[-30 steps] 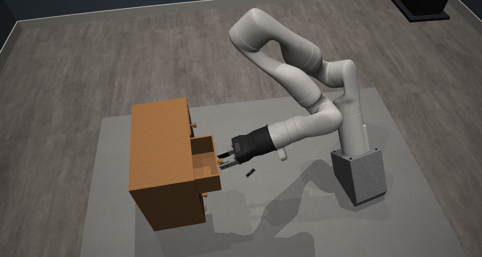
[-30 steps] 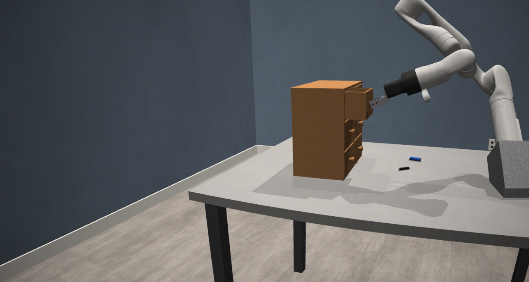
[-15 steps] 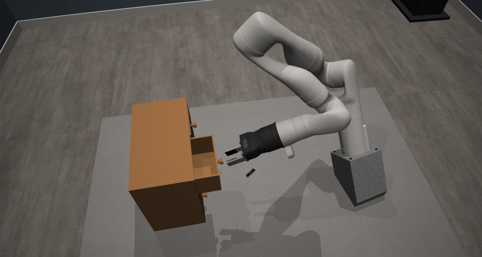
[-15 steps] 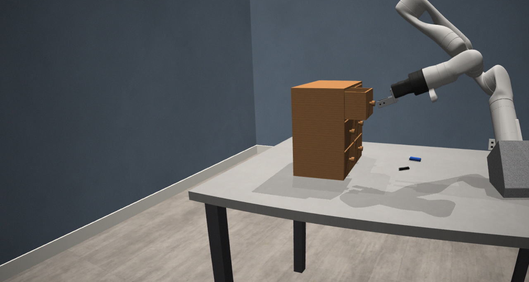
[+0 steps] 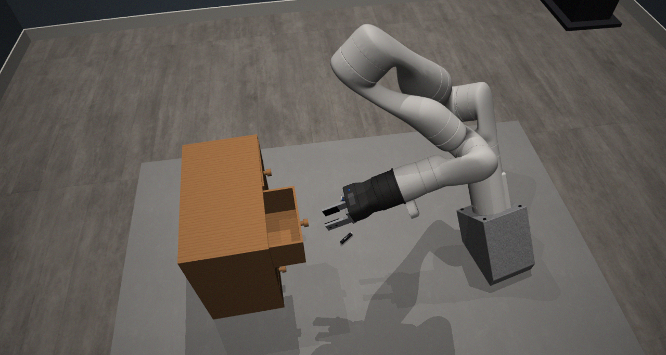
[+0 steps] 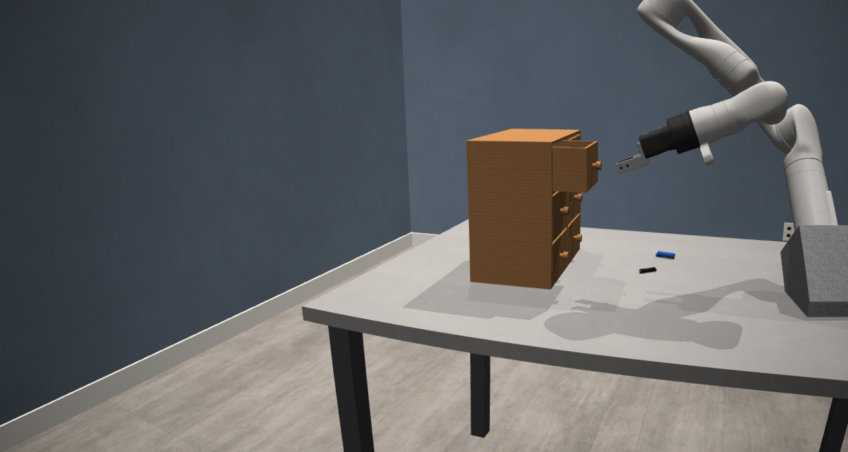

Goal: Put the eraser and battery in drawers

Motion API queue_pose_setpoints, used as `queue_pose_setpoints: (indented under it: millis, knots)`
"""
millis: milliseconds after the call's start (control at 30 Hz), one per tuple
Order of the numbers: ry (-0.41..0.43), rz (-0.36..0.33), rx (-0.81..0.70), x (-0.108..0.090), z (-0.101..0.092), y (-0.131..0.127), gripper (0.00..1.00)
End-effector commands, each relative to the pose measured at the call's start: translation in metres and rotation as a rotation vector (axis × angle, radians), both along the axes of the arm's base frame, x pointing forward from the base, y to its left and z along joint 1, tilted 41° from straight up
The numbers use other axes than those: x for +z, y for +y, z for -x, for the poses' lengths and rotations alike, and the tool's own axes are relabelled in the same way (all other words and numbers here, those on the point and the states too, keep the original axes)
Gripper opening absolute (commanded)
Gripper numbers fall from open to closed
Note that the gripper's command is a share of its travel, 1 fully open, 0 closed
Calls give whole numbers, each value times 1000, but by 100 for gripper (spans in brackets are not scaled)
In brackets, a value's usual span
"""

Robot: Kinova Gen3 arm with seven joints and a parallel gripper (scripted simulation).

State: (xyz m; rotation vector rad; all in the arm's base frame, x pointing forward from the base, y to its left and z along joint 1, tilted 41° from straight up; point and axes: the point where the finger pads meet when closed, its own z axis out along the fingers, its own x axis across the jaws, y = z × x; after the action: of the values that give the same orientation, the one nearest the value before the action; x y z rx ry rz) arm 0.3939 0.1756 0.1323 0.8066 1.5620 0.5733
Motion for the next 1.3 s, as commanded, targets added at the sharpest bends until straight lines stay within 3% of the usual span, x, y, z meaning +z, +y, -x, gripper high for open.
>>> queue_pose_setpoints:
  millis: [0,667,1267]
  knots:
    - [0,0,4,0,2,1,67]
    - [0,0,4,9,50,7,67]
    - [3,0,1,9,53,7,67]
